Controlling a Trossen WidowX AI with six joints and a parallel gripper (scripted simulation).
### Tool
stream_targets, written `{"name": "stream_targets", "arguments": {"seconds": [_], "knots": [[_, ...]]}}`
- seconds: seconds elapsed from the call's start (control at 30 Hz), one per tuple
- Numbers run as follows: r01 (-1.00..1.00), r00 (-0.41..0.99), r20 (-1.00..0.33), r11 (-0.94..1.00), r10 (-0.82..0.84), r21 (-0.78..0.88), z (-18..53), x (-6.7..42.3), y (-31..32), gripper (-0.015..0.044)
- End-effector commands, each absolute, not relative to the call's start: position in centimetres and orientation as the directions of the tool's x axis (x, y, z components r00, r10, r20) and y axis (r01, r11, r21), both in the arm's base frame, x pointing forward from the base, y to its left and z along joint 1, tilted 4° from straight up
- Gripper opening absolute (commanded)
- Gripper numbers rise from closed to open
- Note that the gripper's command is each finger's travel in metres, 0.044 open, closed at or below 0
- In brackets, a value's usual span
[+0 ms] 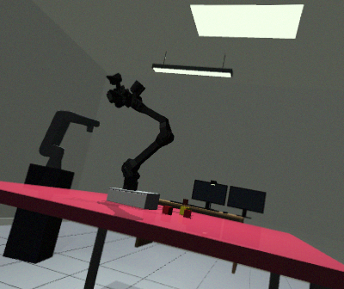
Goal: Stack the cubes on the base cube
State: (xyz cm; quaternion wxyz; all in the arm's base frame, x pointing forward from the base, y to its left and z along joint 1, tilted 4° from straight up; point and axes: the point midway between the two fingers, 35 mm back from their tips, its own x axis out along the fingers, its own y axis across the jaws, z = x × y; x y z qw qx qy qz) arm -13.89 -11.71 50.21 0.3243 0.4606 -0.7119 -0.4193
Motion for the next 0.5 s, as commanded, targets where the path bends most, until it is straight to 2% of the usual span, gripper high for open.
{"name": "stream_targets", "arguments": {"seconds": [0.0,0.13,0.27,0.47], "knots": [[-0.382,-0.369,0.076,0.226,-0.926,0.896,50.2,-13.9,-11.7,0.0374],[-0.329,-0.446,0.094,0.260,-0.890,0.908,50.5,-15.3,-10.6,0.0269],[-0.227,-0.578,0.122,0.303,-0.807,0.925,51.0,-17.5,-8.2,0.0265],[-0.133,-0.691,0.134,0.307,-0.710,0.943,50.8,-19.6,-5.4,0.0265]]}}
